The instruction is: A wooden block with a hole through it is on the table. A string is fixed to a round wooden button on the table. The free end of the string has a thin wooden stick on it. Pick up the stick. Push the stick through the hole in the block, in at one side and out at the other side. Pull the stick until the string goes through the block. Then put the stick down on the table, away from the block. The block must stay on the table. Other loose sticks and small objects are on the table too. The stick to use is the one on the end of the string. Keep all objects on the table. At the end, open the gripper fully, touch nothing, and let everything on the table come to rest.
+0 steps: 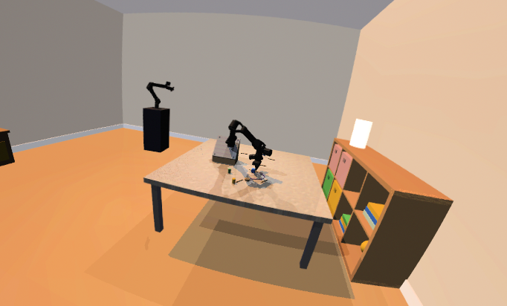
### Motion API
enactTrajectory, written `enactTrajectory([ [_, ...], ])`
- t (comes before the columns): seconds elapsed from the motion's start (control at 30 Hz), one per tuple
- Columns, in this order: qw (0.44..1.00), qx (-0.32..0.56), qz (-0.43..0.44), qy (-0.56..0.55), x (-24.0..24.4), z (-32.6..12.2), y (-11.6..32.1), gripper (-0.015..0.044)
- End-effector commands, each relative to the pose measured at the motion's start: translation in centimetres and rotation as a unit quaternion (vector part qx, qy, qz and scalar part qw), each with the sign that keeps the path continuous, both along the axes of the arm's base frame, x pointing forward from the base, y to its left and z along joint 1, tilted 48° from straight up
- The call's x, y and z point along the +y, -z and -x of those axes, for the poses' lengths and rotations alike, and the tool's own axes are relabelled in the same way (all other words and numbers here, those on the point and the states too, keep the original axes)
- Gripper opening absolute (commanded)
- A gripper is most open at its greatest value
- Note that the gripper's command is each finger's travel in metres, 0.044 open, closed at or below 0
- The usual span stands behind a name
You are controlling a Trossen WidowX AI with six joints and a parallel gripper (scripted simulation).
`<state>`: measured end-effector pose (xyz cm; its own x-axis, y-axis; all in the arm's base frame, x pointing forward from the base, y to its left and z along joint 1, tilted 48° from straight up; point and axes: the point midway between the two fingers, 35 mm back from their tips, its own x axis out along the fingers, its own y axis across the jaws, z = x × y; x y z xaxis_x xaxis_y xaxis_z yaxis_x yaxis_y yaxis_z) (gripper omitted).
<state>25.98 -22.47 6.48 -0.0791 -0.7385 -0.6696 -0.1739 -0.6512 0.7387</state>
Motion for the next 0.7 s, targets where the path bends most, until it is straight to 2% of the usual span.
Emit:
enactTrajectory([
  [0.0, 1.0, -0.012, 0.006, -0.005, 3.9, -1.0, -4.0, 0.0125],
  [0.4, 1.0, -0.002, 0.004, -0.013, 4.4, -0.8, -4.2, 0.0125],
  [0.53, 0.985, 0.12, -0.008, -0.122, 4.5, -0.2, -4.2, 0.0125],
  [0.67, 0.933, 0.262, -0.021, -0.248, 4.6, 0.5, -4.2, 0.0125],
])
